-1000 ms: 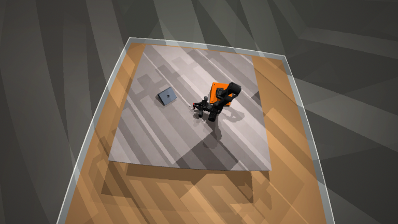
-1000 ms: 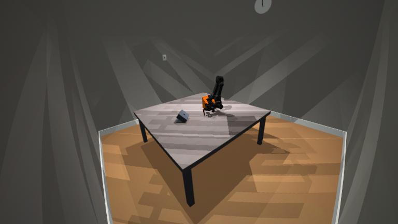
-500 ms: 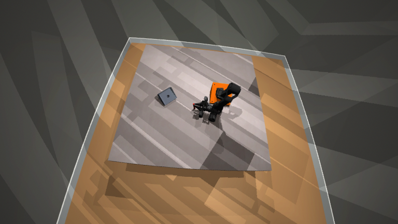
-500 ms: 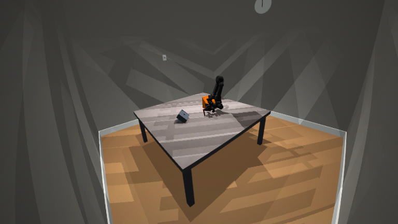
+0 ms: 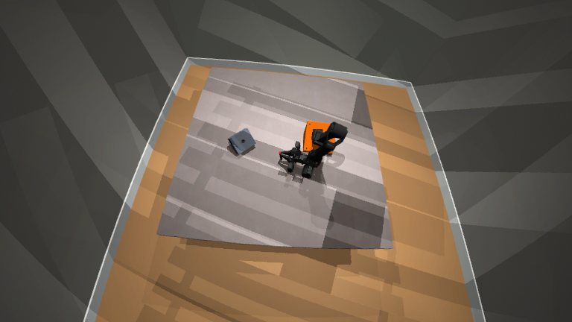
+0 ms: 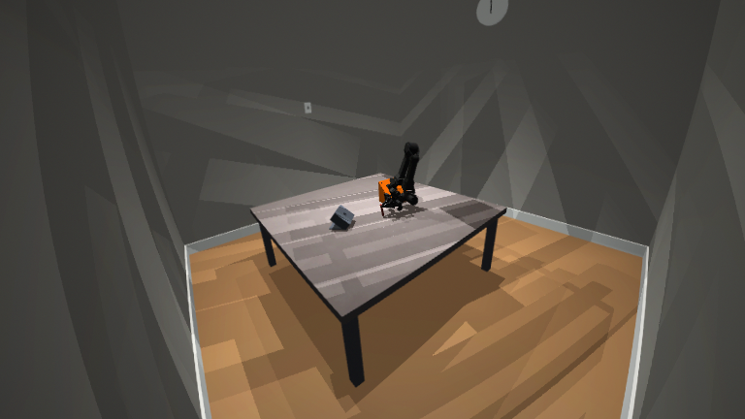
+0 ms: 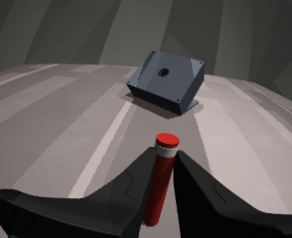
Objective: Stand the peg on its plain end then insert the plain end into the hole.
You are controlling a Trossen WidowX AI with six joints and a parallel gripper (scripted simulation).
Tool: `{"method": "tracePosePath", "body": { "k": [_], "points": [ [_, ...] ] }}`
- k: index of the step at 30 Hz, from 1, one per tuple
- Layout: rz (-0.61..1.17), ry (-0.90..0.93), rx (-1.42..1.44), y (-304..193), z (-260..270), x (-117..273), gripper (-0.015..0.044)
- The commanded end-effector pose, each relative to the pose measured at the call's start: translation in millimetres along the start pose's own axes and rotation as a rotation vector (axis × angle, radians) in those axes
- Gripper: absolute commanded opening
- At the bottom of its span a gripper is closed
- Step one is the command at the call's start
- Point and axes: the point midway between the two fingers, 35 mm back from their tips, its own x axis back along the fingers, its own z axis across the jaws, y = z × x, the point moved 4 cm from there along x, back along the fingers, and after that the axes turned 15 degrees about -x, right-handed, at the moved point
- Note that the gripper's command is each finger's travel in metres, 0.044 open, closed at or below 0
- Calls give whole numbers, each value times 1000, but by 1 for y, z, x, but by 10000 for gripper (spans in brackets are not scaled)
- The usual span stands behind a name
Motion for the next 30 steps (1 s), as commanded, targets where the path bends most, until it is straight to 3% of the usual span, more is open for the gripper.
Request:
{"method": "tracePosePath", "body": {
  "k": [1, 30],
  "points": [
    [0, 0, 0, -1, -1, 1, 50],
    [-38, 10, -9, -6, -2, 6, 50]
  ]
}}
